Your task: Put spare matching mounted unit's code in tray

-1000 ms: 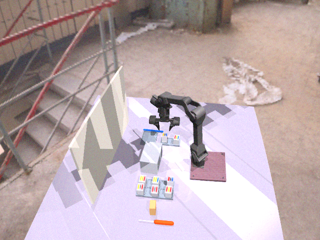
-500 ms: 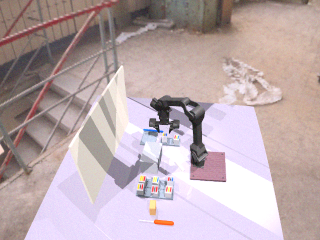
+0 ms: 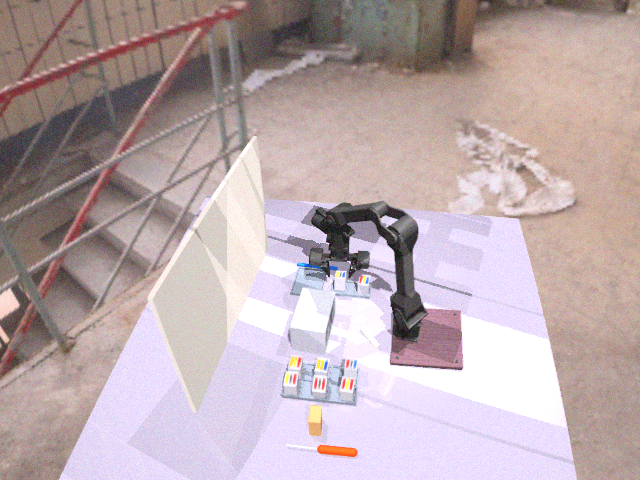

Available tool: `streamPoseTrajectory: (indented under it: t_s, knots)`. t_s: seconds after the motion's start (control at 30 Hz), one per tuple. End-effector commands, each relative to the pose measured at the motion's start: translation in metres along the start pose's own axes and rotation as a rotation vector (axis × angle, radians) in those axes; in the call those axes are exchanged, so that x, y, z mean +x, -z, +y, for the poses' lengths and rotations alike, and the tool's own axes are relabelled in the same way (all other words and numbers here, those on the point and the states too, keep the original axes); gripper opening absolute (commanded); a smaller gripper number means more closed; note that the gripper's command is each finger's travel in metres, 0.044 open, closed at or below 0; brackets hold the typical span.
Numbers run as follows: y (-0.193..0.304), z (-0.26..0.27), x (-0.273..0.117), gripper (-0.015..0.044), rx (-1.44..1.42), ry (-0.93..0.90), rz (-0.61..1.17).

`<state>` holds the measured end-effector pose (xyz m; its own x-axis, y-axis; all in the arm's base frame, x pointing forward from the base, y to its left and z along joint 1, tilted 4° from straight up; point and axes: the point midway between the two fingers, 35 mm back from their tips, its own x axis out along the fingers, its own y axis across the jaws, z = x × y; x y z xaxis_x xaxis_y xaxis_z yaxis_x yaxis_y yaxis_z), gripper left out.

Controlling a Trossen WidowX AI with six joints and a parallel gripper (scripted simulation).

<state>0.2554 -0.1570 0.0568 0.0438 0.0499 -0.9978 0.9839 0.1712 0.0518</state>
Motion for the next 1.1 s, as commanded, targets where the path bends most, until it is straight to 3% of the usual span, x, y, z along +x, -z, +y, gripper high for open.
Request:
streamPoseTrajectory:
  t_s: [0.0, 1.07]
  knots:
    - [0.003, -0.002, 0.010, 0.0300, 0.007, 0.011, 0.014]
    - [0.005, -0.005, 0.028, 0.0300, 0.007, 0.011, 0.014]
